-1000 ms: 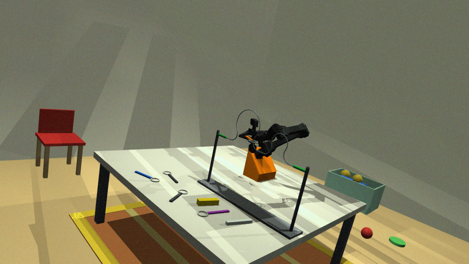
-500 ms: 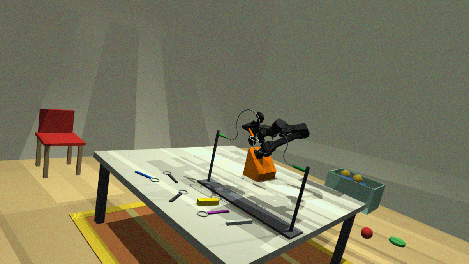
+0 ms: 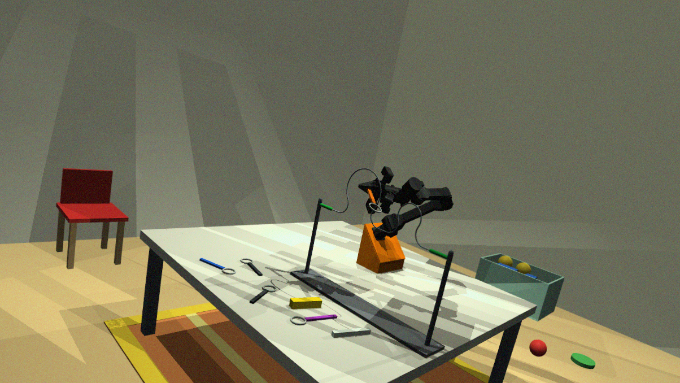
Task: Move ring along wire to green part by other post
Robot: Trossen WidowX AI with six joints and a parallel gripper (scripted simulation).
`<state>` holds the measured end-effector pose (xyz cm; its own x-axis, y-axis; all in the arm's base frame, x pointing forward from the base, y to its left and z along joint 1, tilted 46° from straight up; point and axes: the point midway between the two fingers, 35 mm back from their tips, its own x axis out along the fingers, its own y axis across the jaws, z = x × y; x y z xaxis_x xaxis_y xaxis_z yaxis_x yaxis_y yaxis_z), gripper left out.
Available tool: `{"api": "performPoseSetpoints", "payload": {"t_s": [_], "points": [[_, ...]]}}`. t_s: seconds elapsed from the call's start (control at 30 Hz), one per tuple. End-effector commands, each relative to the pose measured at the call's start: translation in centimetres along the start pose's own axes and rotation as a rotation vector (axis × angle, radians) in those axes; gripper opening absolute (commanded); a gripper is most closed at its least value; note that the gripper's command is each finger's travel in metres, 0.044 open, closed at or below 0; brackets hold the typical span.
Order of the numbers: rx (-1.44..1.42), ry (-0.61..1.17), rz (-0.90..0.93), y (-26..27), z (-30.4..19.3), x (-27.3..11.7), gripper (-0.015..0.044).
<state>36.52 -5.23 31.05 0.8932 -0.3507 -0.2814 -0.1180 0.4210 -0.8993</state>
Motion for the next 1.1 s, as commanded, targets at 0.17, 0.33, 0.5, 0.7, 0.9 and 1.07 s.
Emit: {"api": "performPoseSetpoints", "payload": {"t_s": [0.17,0.33,0.5,0.7,0.9,1.07], "points": [[0.017,0.003,0.01,-0.67,-0.02,-0.1,-0.015],[0.058,-0.001,0.032,-0.67,-0.01,-0.1,-0.015],[0.105,-0.007,0.058,-0.56,0.0,-0.09,-0.015],[0.166,-0.014,0.093,-0.35,0.03,-0.08,-0.015],[0.231,-0.022,0.129,-0.12,0.07,-0.07,-0.015],[0.285,-0.028,0.159,0.08,0.12,-0.07,-0.015]]}}
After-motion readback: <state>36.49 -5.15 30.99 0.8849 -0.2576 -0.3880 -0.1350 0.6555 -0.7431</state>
